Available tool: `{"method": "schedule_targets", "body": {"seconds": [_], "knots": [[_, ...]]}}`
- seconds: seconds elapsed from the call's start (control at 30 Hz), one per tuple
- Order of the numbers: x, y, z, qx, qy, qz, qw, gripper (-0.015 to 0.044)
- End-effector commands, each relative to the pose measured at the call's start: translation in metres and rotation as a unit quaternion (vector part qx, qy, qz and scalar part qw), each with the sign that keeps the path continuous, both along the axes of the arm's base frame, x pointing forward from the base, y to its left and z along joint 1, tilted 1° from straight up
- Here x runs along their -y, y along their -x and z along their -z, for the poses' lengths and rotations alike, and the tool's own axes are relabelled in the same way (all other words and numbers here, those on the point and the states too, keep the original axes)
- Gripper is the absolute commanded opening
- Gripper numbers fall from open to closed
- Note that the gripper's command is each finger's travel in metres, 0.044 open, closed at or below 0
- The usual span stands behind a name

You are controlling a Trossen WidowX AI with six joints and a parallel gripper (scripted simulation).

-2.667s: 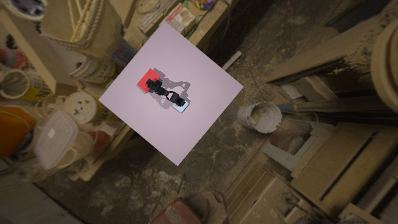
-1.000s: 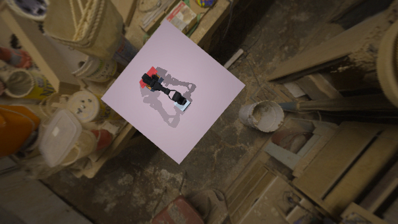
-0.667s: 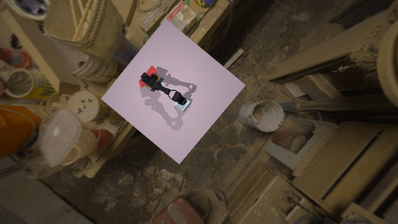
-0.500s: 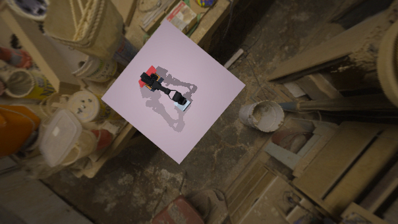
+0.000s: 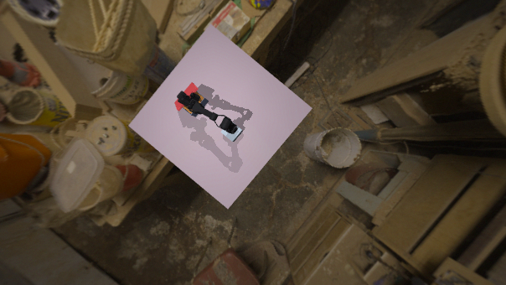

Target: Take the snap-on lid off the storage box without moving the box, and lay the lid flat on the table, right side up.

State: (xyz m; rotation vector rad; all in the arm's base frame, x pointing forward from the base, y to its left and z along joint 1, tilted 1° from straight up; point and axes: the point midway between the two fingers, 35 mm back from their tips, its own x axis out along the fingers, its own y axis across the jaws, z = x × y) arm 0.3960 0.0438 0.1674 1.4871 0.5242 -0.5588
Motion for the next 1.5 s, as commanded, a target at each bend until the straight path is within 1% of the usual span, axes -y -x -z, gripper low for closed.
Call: {"method": "schedule_targets", "body": {"seconds": [0.0, 0.6, 0.73, 1.47], "knots": [[-0.001, -0.003, -0.011, 0.013, -0.002, -0.001, 1.0, 0.0], [0.0, -0.003, -0.01, 0.013, -0.002, -0.001, 1.0, 0.0], [0.009, 0.001, -0.003, 0.013, -0.001, -0.001, 1.0, 0.0], [0.053, 0.006, -0.003, 0.013, 0.001, -0.001, 1.0, 0.0]]}}
